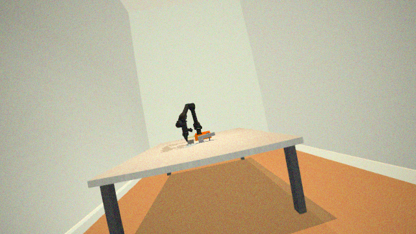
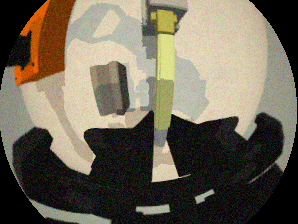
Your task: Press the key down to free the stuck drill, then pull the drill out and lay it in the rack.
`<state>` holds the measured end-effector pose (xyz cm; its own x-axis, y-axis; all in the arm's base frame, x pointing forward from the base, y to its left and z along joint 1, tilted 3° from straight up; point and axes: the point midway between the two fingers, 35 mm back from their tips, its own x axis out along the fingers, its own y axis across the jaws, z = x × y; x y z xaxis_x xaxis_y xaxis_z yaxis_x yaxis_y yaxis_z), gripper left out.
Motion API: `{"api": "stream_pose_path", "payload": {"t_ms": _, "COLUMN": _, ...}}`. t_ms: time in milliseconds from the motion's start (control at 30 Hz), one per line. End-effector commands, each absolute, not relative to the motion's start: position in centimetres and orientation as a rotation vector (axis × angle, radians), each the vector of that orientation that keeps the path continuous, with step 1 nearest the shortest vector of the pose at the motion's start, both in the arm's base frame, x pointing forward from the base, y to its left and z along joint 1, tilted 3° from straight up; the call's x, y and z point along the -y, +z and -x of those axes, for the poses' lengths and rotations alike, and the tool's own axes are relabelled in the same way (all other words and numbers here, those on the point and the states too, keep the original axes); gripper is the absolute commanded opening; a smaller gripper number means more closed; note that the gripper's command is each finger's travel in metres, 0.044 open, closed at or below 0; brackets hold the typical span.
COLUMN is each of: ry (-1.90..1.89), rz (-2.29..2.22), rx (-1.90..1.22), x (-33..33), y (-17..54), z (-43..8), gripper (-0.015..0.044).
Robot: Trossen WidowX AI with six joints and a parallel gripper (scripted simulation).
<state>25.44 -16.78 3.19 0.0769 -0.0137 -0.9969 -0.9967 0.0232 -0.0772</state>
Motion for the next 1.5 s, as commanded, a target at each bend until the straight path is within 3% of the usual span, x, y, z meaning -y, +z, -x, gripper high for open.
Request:
{"api": "stream_pose_path", "payload": {"t_ms": 0, "ry": 1.125, "rz": 1.243, "rx": -1.166, "x": 16.81, "y": 3.49, "z": -25.60, "gripper": 0.0000}}
{"api": "stream_pose_path", "payload": {"t_ms": 1467, "ry": 1.125, "rz": 1.243, "rx": -1.166, "x": 16.81, "y": 4.04, "z": -25.77, "gripper": 0.0000}}
